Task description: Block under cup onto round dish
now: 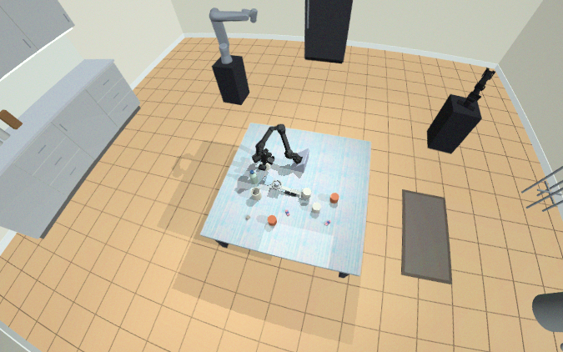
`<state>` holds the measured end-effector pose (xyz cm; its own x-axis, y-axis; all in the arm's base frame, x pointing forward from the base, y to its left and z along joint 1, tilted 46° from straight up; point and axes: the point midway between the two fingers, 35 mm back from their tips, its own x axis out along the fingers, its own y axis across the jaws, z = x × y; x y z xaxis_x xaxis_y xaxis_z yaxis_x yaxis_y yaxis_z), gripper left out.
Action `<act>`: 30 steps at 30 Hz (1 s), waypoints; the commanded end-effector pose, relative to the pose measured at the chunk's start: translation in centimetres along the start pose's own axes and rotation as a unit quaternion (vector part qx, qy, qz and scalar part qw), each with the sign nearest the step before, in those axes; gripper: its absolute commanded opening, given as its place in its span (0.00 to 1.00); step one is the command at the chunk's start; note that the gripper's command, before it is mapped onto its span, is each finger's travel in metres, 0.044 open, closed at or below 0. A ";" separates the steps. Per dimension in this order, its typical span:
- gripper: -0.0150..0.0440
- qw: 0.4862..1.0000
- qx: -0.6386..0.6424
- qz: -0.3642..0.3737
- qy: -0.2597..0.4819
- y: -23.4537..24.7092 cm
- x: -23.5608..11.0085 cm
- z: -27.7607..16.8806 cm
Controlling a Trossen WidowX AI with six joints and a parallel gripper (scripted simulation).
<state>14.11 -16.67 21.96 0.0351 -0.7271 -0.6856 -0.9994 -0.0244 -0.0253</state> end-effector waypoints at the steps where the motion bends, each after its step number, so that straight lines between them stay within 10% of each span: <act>1: 0.25 1.000 -0.002 0.000 -0.001 0.1 1.0 0.1; 27: 0.25 1.000 -0.002 -0.001 0.002 0.2 5.5 0.0; 30: 0.39 1.000 0.000 0.001 0.003 0.2 4.9 -0.1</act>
<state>14.06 -20.27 18.63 0.0339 -0.7305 -0.6821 -0.9994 -0.0249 -0.0230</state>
